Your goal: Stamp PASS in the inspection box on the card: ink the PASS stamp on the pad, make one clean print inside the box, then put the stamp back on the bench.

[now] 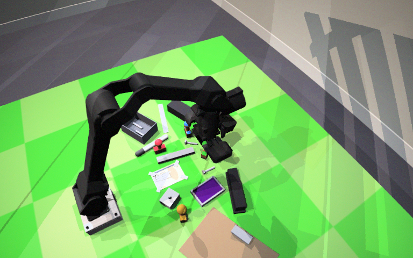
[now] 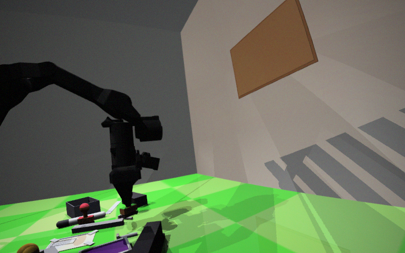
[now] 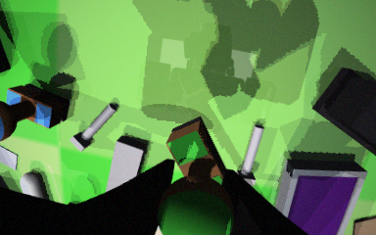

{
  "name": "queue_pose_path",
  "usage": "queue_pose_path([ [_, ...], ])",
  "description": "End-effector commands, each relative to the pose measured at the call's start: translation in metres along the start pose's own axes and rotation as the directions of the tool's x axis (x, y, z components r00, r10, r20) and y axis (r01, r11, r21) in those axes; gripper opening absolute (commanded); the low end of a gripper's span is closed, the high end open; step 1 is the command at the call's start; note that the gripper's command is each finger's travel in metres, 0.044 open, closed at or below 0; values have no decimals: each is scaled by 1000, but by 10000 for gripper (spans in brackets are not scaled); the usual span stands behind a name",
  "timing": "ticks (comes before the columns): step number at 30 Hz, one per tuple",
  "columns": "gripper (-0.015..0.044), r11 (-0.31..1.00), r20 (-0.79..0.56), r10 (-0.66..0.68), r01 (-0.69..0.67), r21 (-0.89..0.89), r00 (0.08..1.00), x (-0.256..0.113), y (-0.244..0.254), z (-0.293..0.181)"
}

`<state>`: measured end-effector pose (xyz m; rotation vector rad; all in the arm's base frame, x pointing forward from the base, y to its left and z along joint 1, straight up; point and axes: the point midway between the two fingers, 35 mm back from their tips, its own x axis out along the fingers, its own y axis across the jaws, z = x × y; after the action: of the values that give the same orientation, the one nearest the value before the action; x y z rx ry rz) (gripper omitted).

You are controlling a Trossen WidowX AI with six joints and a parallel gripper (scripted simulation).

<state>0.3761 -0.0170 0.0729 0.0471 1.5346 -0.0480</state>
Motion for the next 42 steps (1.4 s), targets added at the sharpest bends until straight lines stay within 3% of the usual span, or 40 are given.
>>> queue_pose_path([
  [1, 0, 1000, 5, 4, -4, -2, 1000, -5, 0, 0],
  [42, 0, 1000, 4, 7, -7, -2, 1000, -25, 0, 0],
])
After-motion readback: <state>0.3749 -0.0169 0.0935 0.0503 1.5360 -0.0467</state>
